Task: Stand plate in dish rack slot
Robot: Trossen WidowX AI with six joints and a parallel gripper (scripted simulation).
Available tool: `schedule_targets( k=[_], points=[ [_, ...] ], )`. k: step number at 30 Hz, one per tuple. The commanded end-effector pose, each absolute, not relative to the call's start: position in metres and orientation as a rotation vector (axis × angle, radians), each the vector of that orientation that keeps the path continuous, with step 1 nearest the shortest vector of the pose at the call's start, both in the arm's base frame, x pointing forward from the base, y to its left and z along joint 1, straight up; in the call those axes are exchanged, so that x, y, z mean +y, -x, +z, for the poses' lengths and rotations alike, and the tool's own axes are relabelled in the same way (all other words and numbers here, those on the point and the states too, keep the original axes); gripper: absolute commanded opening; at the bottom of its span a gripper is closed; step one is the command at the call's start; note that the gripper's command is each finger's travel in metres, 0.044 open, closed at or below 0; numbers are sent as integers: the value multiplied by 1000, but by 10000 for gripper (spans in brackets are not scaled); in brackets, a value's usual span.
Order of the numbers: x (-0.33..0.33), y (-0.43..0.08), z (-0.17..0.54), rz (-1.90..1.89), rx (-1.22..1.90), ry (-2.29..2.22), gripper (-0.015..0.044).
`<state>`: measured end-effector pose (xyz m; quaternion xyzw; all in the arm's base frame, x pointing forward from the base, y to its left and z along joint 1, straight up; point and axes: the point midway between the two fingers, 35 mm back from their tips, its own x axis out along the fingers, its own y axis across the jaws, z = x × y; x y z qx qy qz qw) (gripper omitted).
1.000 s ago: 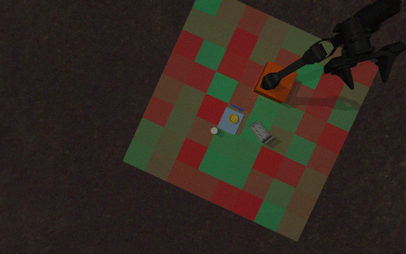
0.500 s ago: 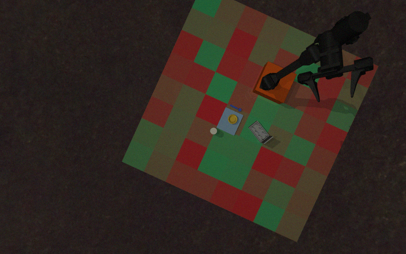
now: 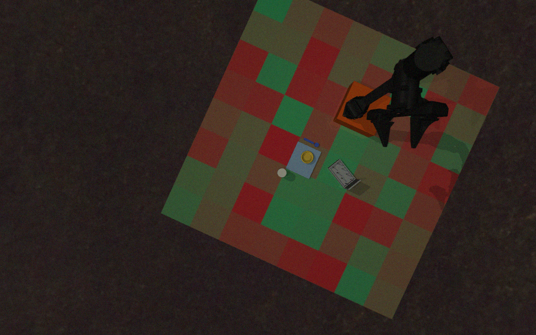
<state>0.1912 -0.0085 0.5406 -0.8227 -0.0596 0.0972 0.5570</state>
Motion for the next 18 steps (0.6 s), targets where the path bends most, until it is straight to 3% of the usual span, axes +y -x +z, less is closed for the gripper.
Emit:
schedule_targets(
  k=[1, 18],
  points=[
    [-27, -208, 523, 260, -44, 1796, 400],
    [-75, -254, 465, 297, 223, 1347, 400]
  ],
)
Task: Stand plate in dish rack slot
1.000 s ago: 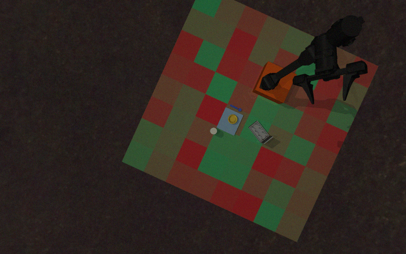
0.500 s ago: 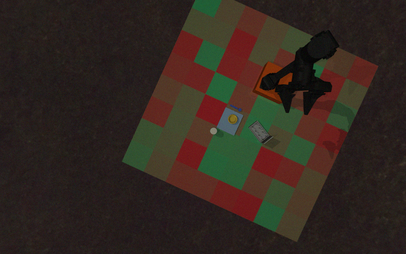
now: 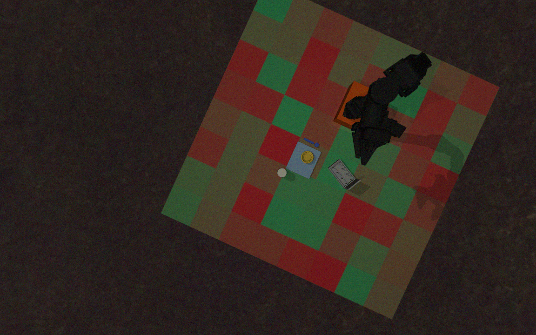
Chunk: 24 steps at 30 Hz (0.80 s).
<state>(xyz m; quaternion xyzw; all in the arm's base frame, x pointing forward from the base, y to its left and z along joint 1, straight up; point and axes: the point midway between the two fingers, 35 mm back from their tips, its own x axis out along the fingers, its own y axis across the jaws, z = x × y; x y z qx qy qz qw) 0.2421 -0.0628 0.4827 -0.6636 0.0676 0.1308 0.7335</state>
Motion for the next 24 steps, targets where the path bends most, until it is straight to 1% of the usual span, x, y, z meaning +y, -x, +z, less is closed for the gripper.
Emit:
schedule_targets(
  k=[1, 24],
  points=[
    [-77, -256, 460, 299, 242, 1317, 400],
    [-122, -293, 341, 274, 715, 659, 400]
  ],
)
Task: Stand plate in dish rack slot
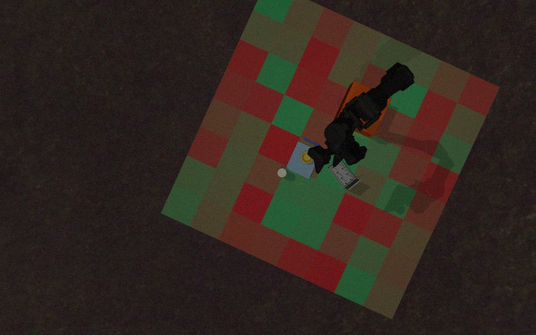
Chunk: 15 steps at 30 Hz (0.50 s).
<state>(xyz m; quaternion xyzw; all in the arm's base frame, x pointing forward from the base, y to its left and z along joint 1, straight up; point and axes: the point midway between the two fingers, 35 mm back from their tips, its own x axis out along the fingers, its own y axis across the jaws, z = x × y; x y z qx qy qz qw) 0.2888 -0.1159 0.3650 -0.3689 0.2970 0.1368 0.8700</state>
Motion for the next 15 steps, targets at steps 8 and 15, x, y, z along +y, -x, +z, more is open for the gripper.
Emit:
schedule_targets(
  k=[8, 15],
  points=[
    [-130, -295, 296, 226, 891, 448, 400],
    [-135, -293, 258, 163, 1050, 275, 400]
  ],
)
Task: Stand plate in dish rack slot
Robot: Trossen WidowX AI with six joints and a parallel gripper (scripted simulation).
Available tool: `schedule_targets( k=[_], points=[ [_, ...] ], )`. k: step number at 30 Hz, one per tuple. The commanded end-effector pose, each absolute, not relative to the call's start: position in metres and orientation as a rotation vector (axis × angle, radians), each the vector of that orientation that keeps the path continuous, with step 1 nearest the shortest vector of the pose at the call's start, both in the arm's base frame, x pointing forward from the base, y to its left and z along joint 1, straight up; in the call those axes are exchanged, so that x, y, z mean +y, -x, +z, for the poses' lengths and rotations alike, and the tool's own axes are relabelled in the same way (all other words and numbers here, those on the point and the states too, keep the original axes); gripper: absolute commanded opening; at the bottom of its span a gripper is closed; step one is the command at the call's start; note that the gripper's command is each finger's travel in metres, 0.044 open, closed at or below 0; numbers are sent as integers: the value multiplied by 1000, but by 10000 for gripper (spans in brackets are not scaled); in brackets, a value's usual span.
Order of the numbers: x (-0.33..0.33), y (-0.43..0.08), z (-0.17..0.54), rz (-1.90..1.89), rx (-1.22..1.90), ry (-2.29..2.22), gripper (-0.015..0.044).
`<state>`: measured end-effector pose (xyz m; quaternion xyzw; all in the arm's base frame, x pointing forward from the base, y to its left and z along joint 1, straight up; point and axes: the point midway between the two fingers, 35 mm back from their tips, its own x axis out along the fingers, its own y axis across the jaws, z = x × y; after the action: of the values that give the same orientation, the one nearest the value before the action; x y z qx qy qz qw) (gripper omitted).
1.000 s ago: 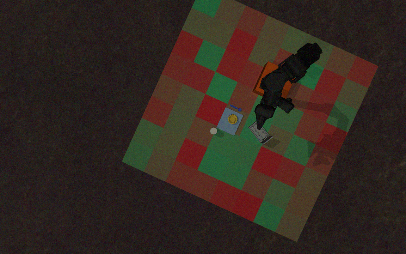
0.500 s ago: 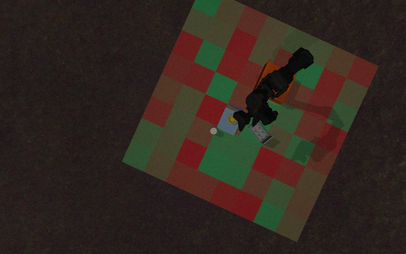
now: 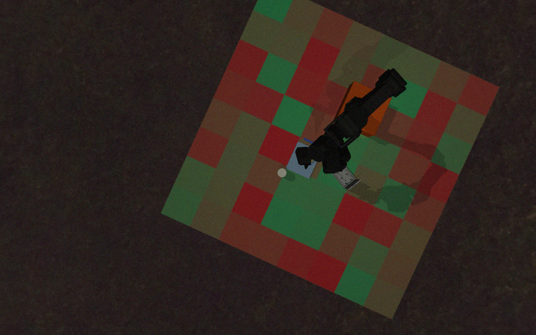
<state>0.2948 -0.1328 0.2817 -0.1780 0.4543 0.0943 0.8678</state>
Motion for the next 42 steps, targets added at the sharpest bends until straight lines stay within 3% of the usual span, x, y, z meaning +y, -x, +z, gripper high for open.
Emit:
schedule_targets(
  k=[1, 21, 30, 37, 42],
  points=[
    [-135, -292, 252, 153, 1072, 252, 400],
    [-138, -260, 153, -149, 1527, -138, 400],
    [-138, -260, 148, -162, 1541, -147, 400],
    [-133, -274, 50, -161, 1540, -147, 400],
    [-133, -271, 38, -161, 1540, -147, 400]
  ],
)
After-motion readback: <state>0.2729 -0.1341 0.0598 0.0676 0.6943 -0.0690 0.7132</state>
